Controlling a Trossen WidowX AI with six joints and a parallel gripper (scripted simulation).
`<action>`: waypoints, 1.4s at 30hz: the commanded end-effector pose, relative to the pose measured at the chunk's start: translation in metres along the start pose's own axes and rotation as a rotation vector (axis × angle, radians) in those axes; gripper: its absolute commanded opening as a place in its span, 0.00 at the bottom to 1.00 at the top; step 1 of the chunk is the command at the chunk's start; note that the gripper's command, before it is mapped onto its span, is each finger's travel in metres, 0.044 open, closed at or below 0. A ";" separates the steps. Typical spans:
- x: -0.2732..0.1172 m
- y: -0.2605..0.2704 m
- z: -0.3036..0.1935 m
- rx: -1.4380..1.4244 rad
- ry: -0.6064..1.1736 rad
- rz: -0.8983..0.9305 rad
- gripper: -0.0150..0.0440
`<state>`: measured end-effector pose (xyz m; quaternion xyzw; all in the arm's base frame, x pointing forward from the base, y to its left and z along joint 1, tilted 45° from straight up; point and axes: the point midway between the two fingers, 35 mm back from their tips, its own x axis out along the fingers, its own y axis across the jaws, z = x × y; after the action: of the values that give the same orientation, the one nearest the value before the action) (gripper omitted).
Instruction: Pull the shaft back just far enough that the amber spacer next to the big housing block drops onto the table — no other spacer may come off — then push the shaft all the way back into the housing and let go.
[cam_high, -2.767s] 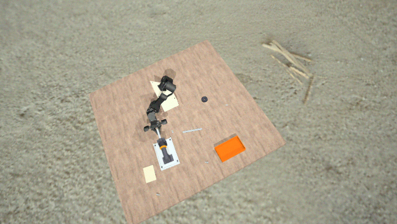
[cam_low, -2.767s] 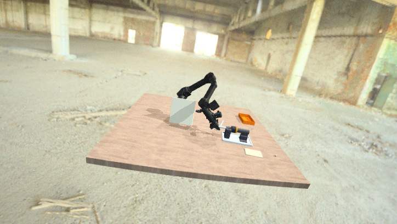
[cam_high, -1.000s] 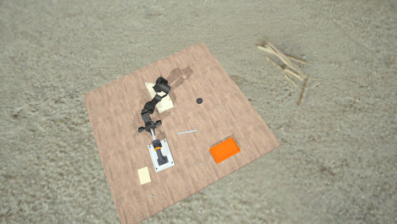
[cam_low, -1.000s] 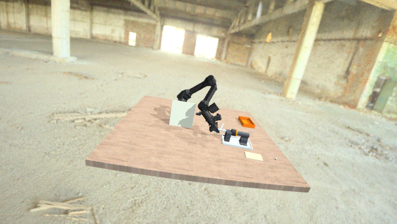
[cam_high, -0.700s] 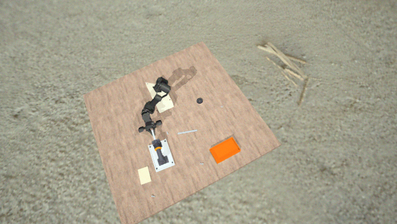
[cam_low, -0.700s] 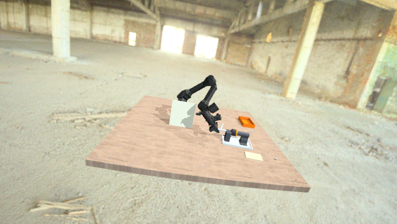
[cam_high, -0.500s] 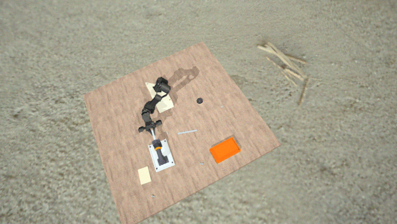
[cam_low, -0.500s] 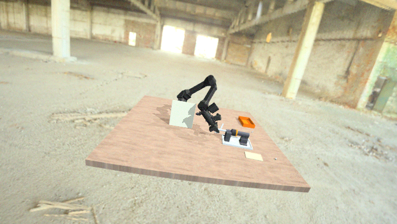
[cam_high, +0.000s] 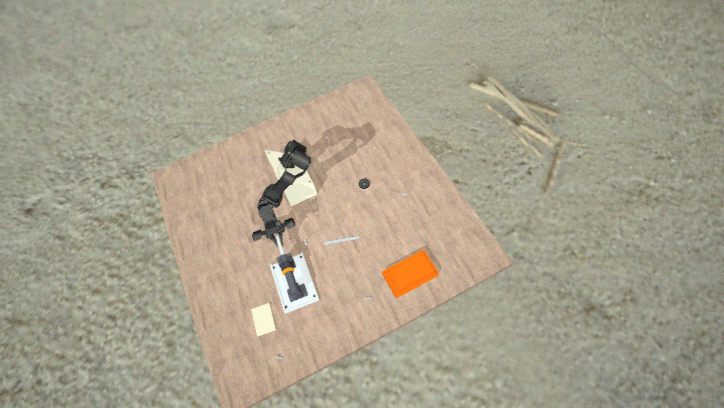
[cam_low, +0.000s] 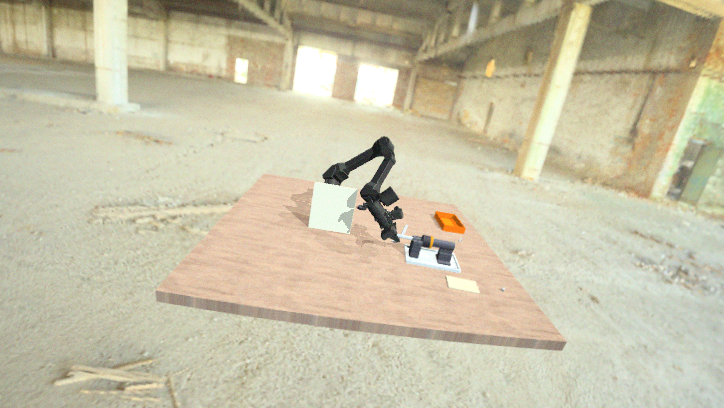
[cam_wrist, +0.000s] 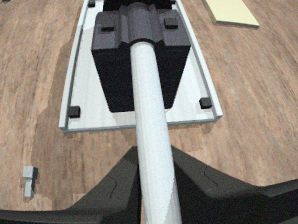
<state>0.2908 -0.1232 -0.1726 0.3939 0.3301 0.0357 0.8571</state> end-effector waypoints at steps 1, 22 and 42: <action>0.000 0.001 -0.001 -0.003 0.002 0.005 0.25; -0.002 0.001 -0.003 -0.003 0.002 0.005 0.25; -0.003 0.001 -0.004 -0.003 0.002 0.005 0.25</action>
<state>0.2870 -0.1224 -0.1724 0.3938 0.3301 0.0356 0.8571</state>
